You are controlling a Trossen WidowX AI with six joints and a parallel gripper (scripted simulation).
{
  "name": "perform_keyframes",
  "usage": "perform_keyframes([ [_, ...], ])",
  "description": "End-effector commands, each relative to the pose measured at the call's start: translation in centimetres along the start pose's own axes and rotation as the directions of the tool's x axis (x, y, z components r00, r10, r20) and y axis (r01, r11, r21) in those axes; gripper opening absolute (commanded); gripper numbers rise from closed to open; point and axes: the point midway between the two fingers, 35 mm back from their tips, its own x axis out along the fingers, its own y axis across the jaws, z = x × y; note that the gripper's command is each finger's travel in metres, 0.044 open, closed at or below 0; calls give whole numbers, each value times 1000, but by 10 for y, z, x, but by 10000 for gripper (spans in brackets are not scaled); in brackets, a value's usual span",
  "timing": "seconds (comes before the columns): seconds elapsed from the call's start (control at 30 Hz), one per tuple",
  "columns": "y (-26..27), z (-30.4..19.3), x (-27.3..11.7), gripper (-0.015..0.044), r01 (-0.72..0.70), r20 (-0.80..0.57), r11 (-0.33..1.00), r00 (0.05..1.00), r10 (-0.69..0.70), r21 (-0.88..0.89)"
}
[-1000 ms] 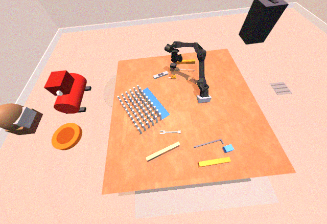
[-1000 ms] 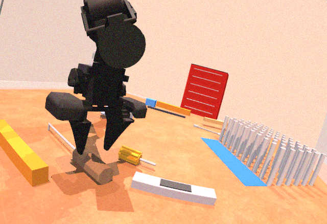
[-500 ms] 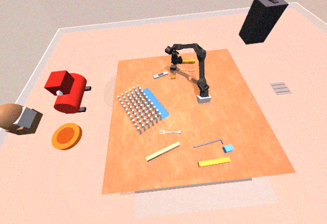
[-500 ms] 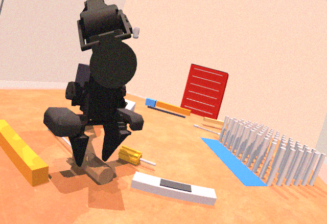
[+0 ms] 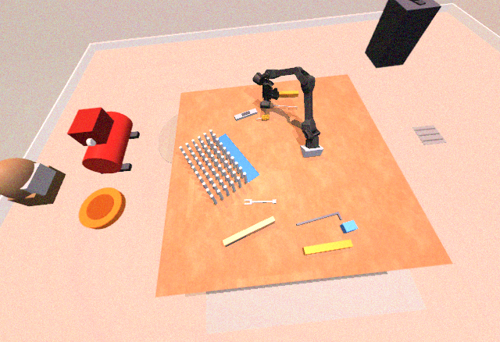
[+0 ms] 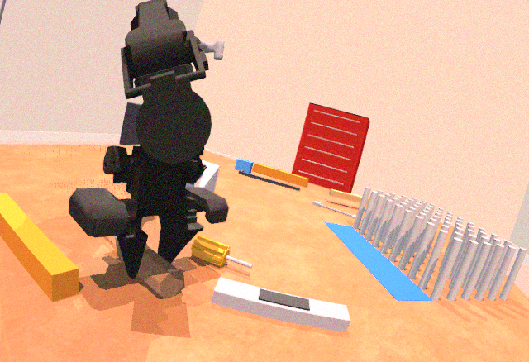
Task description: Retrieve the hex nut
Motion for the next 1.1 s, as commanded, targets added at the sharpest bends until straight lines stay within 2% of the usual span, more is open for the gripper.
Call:
perform_keyframes([
  [0.0,-1,0,2,148,5,-1,1000,1000,-5,-5],
  [0.1,-1,0,2,128,5,-1,1000,1000,-5,-5],
  [0.27,-1,-1,-18,0,6,-1,1000,1000,-6,-3],
  [0.5,0,0,-55,0,5,0,1000,1000,-5,0],
  [0.7,0,0,-59,0,5,0,1000,1000,-5,-6],
  [1.07,-1,0,-58,0,5,-1,936,1000,-6,-353],
])
